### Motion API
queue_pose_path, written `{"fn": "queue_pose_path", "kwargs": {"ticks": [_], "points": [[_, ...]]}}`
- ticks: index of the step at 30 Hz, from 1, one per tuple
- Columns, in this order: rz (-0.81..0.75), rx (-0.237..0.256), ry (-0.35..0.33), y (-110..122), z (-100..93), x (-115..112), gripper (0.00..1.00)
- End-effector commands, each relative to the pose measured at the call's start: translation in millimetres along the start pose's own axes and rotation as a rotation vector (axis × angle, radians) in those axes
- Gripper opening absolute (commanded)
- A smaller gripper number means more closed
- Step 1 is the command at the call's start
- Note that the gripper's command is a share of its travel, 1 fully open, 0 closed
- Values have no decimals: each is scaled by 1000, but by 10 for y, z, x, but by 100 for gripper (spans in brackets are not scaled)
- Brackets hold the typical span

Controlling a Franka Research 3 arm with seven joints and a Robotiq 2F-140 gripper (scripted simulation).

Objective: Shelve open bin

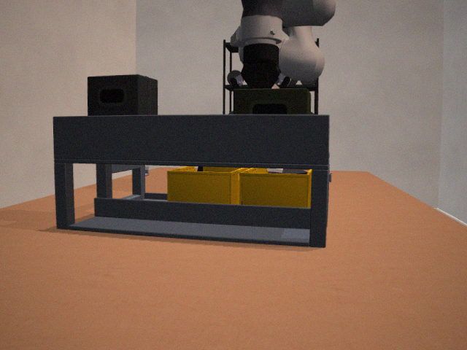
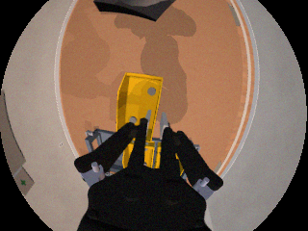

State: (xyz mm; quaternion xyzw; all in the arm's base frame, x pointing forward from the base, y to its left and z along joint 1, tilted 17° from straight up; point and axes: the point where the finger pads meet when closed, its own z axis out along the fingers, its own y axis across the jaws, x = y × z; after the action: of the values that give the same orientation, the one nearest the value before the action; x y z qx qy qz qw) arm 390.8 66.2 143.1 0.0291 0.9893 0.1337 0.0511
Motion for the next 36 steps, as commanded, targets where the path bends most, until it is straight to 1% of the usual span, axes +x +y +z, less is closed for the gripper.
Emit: {"fn": "queue_pose_path", "kwargs": {"ticks": [1, 22, 36], "points": [[-5, -1, -1, 2, 1, -11, 15], [-5, -1, -1, 2, 29, -11, 15], [-5, -1, -1, 2, 177, -12, 15]]}}
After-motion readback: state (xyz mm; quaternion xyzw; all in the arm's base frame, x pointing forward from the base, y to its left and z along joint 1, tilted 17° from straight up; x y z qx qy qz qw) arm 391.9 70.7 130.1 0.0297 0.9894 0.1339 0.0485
